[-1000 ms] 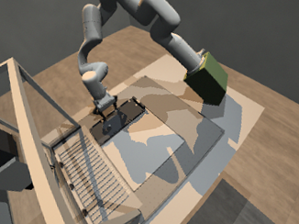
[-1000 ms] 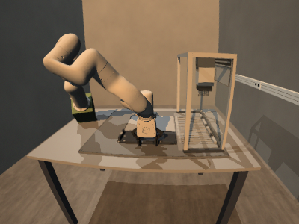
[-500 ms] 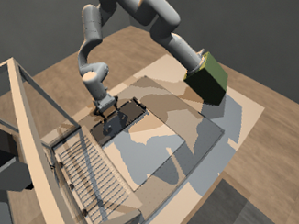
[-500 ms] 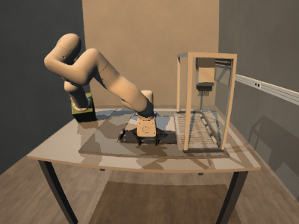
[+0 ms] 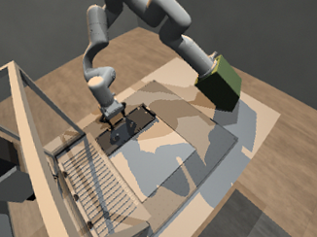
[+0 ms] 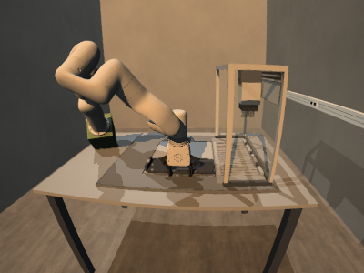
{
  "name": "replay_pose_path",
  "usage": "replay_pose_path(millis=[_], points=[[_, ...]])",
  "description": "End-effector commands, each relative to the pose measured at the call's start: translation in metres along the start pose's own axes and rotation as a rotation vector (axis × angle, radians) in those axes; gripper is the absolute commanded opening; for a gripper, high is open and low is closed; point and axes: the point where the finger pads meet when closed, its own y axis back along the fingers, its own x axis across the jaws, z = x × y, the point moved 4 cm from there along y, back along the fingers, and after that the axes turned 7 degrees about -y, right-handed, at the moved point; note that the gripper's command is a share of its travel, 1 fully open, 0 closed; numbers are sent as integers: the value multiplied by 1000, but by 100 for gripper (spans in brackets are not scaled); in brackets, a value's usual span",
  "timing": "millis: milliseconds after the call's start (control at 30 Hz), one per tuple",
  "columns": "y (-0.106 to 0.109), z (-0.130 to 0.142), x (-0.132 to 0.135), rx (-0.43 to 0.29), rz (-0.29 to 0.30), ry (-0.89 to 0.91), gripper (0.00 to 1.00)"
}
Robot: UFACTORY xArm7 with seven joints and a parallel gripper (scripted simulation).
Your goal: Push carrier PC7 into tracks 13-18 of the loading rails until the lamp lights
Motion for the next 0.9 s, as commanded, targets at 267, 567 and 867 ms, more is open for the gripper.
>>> replay_pose_path(millis=[267,567,867], points=[[1,-1,1,1,4,0,100],[1,-1,1,1,4,0,100],[1,4,2,1,4,0,100]])
